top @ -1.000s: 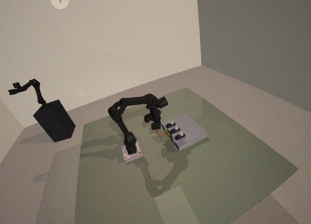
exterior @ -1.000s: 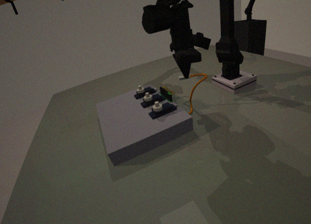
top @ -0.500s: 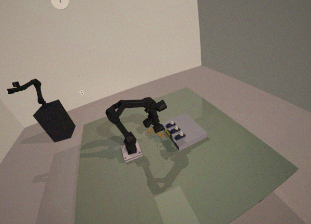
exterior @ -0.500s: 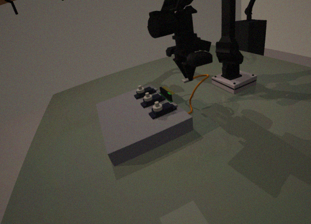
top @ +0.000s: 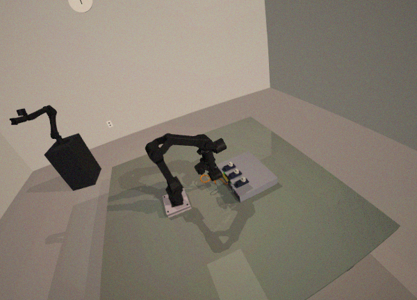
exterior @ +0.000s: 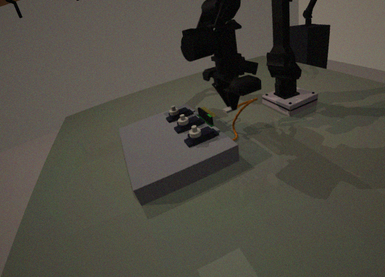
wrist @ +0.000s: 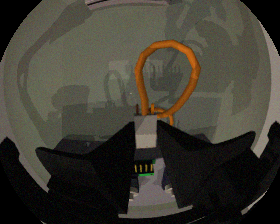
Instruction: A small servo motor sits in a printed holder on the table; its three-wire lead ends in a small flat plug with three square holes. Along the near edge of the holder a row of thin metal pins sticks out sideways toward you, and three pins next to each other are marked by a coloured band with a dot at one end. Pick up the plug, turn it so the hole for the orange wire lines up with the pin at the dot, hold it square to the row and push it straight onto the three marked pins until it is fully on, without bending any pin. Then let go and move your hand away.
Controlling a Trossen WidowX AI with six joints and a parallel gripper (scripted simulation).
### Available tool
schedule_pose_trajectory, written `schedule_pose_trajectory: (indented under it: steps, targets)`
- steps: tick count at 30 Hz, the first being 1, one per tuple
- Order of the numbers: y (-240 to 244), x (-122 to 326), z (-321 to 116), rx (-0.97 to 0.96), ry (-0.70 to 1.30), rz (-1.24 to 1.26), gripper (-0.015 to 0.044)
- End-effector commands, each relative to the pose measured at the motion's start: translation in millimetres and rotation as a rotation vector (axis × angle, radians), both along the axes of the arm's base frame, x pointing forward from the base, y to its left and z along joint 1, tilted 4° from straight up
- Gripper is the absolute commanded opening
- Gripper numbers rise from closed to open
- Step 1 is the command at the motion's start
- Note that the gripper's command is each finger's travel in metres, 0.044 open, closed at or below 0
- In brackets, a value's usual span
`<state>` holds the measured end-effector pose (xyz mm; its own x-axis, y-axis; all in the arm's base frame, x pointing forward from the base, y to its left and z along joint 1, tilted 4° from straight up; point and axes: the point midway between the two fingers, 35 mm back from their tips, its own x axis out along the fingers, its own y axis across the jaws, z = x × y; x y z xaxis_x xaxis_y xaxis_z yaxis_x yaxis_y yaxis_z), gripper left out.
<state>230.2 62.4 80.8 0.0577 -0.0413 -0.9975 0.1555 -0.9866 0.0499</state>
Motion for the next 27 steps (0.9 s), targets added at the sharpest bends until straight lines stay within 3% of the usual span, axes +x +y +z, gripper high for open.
schedule_pose_trajectory:
  steps: [1,27]
  targets:
    - [3,16,1,0.001,-0.008,0.005,0.0000]
    - [6,35,4,0.002,-0.009,0.005,0.0000]
